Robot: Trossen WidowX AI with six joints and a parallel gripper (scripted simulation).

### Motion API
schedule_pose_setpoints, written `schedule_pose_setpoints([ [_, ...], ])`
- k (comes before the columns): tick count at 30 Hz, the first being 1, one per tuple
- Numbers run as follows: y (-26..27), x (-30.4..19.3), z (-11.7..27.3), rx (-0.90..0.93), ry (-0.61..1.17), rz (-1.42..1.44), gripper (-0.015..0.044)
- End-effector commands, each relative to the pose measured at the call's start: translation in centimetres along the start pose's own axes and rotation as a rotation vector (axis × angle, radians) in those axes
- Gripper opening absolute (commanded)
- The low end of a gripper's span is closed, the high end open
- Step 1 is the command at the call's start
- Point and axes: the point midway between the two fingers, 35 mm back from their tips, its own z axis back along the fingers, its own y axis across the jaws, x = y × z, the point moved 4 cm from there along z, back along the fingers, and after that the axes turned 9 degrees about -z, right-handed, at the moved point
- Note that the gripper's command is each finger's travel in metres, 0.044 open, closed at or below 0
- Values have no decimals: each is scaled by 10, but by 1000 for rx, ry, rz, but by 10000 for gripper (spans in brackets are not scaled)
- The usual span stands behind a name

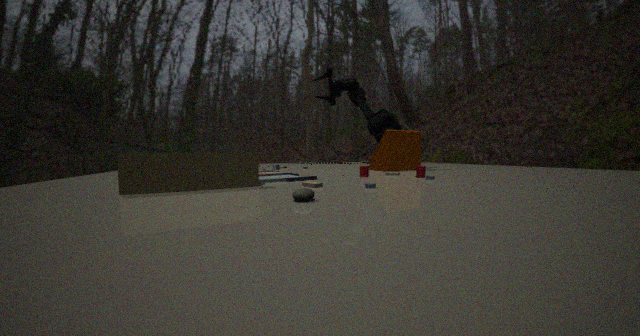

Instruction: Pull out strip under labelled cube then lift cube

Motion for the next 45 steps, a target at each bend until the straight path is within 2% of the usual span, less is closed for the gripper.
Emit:
schedule_pose_setpoints([
  [1,-1,0,0,-7,-1,11,400],
  [3,-9,5,0,-53,-6,117,400],
  [7,-57,53,-25,-66,-56,522,400],
  [11,-81,85,-38,-87,-84,752,400],
  [23,-145,232,-76,-253,-160,1673,400],
  [34,-145,360,-89,-441,-226,2424,400],
  [45,-102,485,-81,-803,-237,3193,400],
])
